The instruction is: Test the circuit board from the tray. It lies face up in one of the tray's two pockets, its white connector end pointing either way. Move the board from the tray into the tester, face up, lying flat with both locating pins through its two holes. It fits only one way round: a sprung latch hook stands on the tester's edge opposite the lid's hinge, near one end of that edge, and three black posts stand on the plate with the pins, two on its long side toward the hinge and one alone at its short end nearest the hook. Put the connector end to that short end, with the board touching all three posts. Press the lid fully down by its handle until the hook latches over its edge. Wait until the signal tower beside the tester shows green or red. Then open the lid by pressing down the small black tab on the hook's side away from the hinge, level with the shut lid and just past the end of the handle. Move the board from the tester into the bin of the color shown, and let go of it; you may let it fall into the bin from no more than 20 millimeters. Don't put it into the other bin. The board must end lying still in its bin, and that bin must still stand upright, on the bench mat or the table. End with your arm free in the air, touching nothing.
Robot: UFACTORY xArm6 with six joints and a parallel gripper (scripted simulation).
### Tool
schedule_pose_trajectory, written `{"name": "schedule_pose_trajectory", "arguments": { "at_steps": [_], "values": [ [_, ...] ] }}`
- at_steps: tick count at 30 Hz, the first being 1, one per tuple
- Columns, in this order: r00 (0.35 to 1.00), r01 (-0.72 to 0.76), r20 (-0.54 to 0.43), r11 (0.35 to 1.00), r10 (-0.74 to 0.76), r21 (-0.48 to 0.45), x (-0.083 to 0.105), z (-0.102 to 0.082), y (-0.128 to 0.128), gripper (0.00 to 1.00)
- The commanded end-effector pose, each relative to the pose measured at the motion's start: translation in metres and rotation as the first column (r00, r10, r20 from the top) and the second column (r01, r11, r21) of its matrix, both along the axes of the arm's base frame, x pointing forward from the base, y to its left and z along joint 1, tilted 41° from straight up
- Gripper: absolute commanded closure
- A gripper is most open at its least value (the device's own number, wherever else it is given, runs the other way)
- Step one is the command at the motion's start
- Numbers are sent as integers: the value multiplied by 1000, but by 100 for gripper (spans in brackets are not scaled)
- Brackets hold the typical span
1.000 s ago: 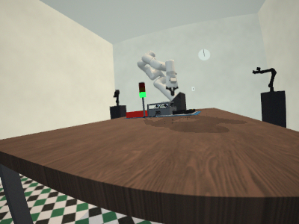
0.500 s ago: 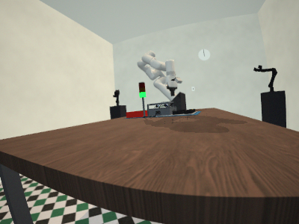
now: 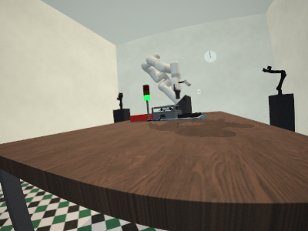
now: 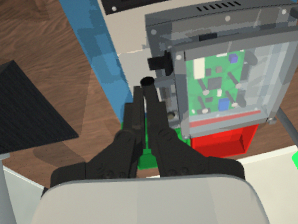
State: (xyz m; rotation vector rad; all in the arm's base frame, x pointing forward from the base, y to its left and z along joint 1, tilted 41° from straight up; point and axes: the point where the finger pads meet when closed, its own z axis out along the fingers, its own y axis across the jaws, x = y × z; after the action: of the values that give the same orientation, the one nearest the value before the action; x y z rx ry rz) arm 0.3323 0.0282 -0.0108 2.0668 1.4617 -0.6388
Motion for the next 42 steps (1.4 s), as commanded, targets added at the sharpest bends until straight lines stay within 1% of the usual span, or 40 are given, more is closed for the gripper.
{"name": "schedule_pose_trajectory", "arguments": {
  "at_steps": [1, 7, 21, 22, 42],
  "values": [
    [994, -78, -71, 997, 79, 16, 1, 1, 1, 100],
    [986, -125, -112, 992, 127, 25, 1, 1, 1, 100],
    [983, -134, -120, 991, 136, 27, 1, 1, 1, 100],
    [983, -134, -120, 991, 136, 27, 1, 1, 1, 73],
    [983, -134, -120, 991, 136, 27, 1, 1, 1, 73]
  ]
}}
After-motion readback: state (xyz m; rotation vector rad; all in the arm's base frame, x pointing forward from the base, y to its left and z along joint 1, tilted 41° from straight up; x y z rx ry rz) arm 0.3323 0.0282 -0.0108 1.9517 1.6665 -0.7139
